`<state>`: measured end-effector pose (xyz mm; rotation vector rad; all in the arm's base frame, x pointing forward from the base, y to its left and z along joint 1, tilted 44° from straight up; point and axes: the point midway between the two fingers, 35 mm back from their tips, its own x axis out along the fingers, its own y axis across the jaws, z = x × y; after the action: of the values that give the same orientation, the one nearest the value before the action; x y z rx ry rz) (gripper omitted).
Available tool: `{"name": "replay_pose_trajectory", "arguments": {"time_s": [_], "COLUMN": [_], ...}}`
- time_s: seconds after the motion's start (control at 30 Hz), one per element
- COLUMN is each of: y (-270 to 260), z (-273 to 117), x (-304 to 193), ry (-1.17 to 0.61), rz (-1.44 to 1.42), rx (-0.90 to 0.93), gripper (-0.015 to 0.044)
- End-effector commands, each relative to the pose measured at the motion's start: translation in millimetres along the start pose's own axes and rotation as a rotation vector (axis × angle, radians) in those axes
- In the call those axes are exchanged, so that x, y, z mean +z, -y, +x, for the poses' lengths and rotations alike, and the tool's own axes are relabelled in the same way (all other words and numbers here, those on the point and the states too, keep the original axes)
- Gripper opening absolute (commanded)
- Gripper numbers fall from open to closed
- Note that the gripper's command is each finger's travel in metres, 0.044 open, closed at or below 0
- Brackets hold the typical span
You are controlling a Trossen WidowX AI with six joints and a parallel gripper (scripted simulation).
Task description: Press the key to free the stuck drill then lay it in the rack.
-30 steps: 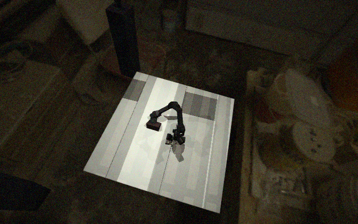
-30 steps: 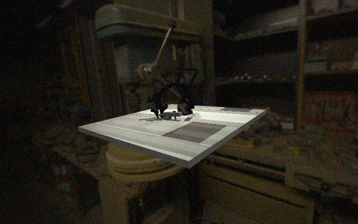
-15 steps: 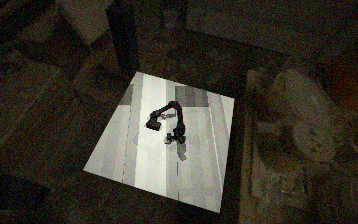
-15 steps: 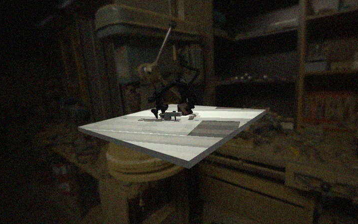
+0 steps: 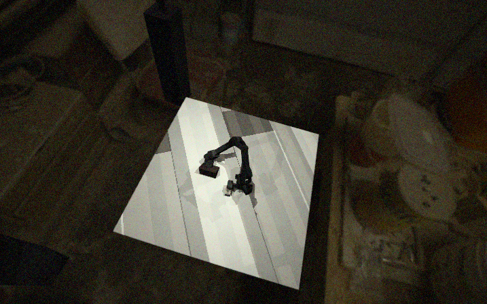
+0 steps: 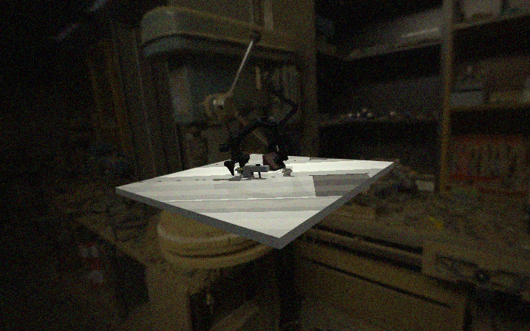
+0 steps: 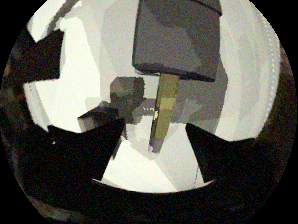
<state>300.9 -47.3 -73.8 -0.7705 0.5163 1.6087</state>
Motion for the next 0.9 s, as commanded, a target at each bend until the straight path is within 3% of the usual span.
{"name": "replay_pose_trajectory", "arguments": {"time_s": [0.0, 0.6, 0.87], "y": [-0.7, -1.5, 0.2], "z": [0.8, 1.8, 0.7], "x": [3.0, 7.6, 5.2], "ry": [0.005, 0.005, -0.002], "rz": [0.006, 0.006, -0.002], "rx": [-0.002, -0.002, -0.002], "gripper": [0.0440, 0.0440, 0.0230]}}
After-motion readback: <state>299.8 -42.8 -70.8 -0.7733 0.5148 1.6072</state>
